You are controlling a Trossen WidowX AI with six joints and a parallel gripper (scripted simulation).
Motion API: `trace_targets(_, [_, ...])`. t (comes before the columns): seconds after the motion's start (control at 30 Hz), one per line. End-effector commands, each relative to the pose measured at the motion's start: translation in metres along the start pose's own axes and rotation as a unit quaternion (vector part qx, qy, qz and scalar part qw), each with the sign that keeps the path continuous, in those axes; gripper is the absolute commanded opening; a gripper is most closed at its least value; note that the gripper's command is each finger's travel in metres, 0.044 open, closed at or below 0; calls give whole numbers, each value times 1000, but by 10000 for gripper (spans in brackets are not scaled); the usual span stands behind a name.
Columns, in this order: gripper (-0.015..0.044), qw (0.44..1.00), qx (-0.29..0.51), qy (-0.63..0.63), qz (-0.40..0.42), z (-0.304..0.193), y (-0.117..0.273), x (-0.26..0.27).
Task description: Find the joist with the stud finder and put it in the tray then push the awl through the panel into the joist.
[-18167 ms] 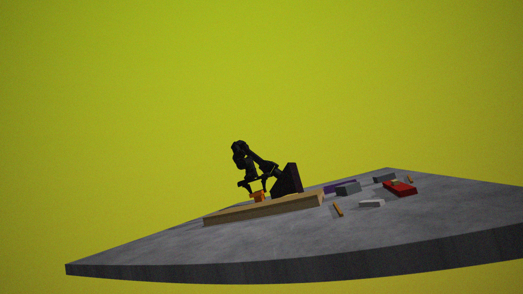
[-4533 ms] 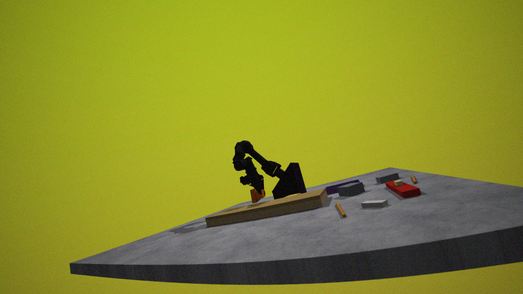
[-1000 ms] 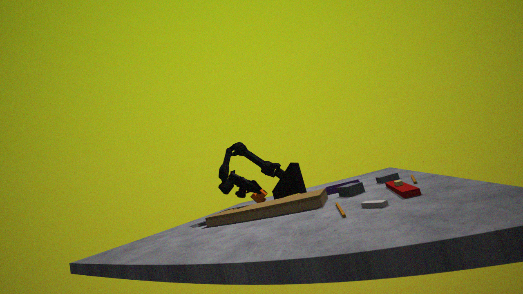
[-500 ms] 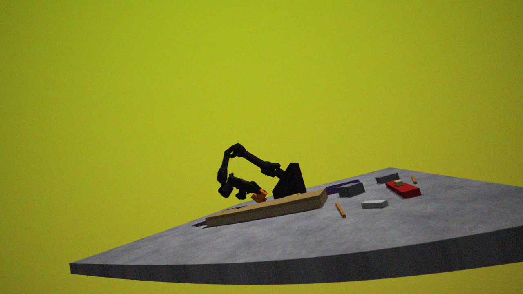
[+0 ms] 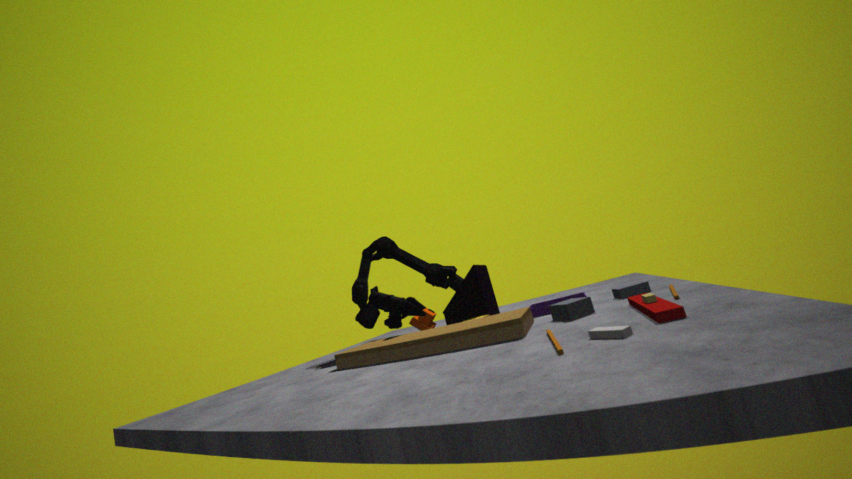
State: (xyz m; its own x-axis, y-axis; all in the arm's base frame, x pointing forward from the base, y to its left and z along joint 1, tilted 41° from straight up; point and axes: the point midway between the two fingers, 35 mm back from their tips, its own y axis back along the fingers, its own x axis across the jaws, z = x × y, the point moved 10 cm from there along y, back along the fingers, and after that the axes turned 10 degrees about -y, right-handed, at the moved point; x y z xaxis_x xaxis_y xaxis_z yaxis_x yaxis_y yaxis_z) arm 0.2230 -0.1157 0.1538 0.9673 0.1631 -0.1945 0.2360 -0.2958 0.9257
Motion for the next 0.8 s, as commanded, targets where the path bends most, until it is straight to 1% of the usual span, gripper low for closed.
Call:
trace_targets(0.0, [0, 1000, 16, 1, -1, 3, 0, 0])
trace_targets(0.13, [0, 1000, 11, 0, -1, 2, 0, 0])
trace_targets(0.3, [0, 999, 36, 0, 7, -14, 6, -4])
trace_targets(0.77, [0, 999, 33, -1, 6, 2, -1, 0])
